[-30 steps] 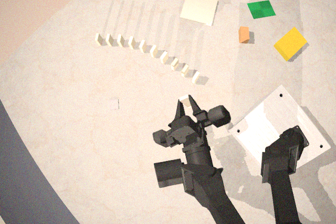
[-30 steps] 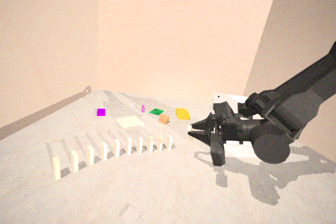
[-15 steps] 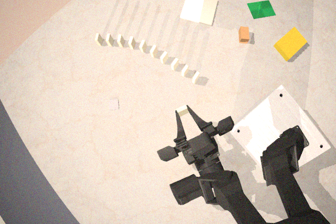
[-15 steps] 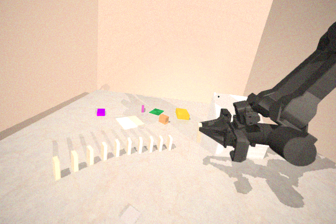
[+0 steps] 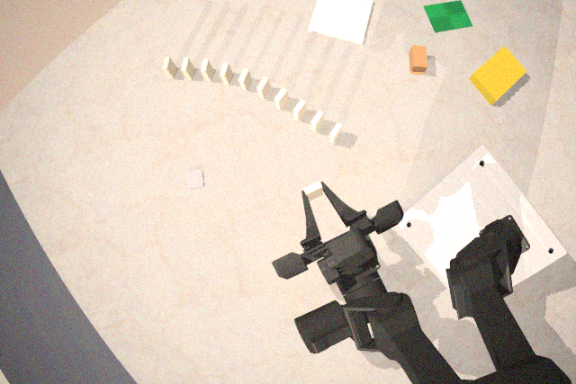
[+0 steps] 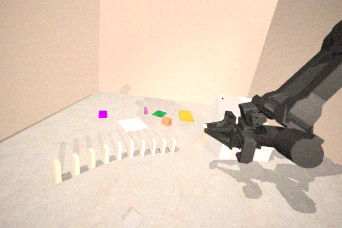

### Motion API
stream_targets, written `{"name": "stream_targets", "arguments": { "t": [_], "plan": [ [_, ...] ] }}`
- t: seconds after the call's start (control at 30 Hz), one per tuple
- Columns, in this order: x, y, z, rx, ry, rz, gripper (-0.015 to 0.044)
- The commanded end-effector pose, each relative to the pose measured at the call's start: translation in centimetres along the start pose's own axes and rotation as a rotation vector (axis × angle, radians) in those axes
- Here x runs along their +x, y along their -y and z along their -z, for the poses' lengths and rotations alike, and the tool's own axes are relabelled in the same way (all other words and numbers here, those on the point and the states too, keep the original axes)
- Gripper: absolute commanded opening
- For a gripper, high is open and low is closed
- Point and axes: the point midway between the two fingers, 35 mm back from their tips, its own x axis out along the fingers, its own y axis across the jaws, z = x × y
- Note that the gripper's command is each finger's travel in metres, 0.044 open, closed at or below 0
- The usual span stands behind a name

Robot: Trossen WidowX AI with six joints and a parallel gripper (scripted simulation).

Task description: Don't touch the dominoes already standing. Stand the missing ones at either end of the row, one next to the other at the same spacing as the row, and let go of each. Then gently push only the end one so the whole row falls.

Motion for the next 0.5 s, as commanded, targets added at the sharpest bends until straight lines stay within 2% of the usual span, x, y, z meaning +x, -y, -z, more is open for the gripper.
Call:
{"name": "stream_targets", "arguments": {
  "t": [0.0,0.47],
  "plan": [
    [0.0,0.0,-0.1,0.012,0.005,-0.002,0.0107],
    [0.4,-0.6,1.6,0.011,0.0,0.002,0.0107]
  ]
}}
